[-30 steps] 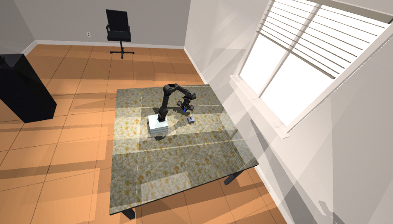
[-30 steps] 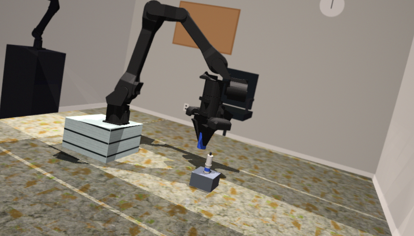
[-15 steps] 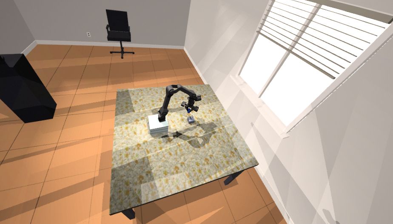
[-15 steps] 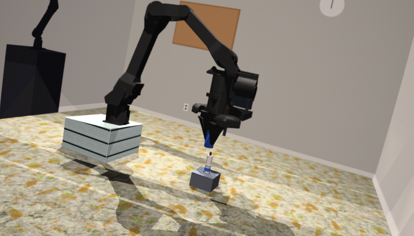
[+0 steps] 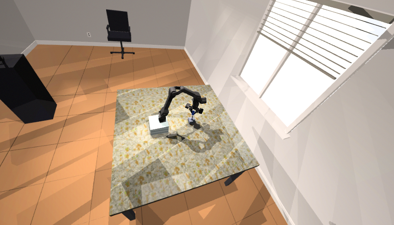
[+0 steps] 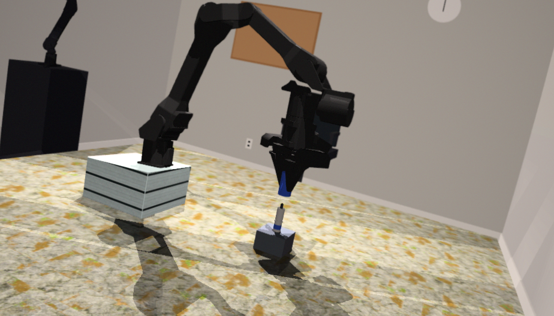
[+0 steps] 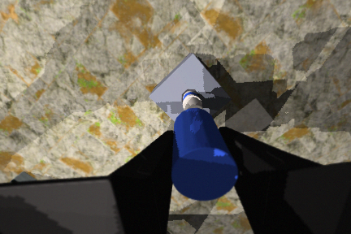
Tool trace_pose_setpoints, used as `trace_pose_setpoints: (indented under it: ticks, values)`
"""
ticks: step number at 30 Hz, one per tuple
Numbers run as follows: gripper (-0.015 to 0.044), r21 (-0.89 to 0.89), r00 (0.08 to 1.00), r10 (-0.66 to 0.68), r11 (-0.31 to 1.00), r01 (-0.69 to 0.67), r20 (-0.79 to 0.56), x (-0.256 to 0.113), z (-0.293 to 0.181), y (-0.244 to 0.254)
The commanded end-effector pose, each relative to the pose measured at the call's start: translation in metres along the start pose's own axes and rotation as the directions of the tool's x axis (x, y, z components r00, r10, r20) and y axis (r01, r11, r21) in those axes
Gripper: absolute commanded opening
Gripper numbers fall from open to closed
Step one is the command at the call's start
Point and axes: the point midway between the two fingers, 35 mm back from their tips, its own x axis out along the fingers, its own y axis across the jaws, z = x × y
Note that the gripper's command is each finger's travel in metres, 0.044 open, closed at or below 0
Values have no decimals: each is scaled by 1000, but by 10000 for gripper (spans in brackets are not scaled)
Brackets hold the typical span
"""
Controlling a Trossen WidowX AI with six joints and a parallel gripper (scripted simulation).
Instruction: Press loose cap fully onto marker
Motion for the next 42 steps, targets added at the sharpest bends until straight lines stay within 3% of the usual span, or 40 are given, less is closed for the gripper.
trace_pose_setpoints:
  ticks: [1, 42]
  values:
    - [0, -8, 1000, 4, 1000, -4, -6, 1, -2, -3]
    - [0, -8, 1000, 4, 1000, -4, -6, 57, -2, -3]
